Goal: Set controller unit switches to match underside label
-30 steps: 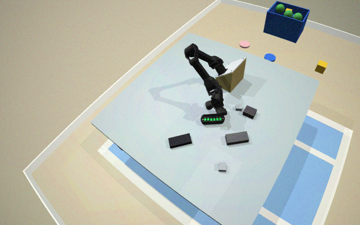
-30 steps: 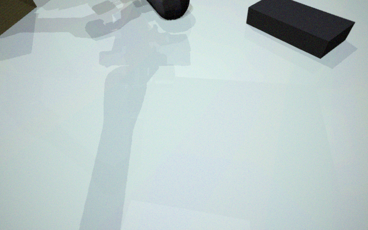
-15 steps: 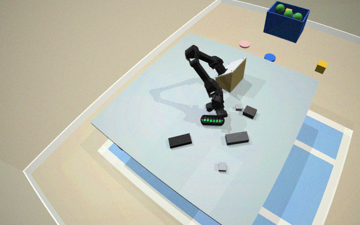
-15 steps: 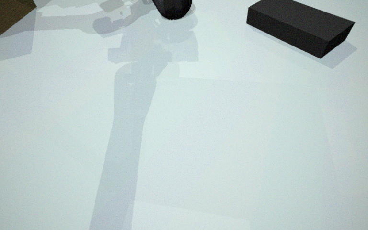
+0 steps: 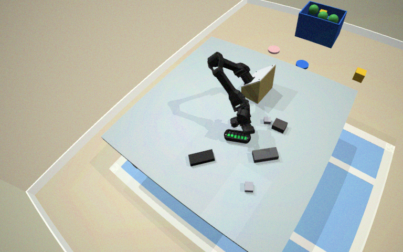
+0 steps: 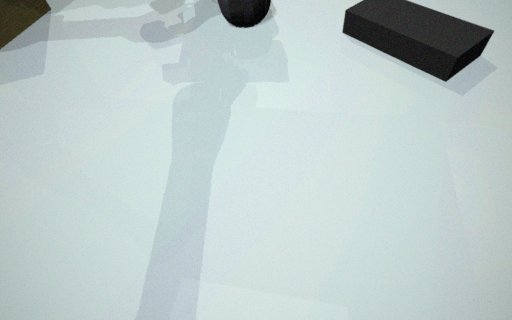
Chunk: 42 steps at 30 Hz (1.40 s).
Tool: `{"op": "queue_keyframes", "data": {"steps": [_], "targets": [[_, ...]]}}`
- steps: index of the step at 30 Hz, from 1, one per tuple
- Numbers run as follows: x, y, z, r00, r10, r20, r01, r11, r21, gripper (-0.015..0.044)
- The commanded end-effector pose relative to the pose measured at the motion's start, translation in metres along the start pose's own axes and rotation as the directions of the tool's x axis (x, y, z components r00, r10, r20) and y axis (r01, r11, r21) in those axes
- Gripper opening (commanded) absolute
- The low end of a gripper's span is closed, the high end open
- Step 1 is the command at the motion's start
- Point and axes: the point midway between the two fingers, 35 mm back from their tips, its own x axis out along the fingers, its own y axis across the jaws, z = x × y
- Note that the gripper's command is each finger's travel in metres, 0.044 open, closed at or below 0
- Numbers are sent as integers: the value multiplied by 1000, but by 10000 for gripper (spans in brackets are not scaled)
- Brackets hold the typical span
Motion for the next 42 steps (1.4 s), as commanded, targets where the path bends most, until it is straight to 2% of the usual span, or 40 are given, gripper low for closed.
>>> {"op": "queue_keyframes", "data": {"steps": [1,12,21,30,42], "targets": [[2,9,4,1000,9,2,-9,1000,9,0],[5,20,9,1000,10,3,-10,1000,10,0],[-65,-41,-4,1000,6,-1,-6,1000,7,0],[-63,-40,-3,1000,5,5,-5,1000,4,0],[-63,12,8,993,-117,28,111,980,167,315]]}}
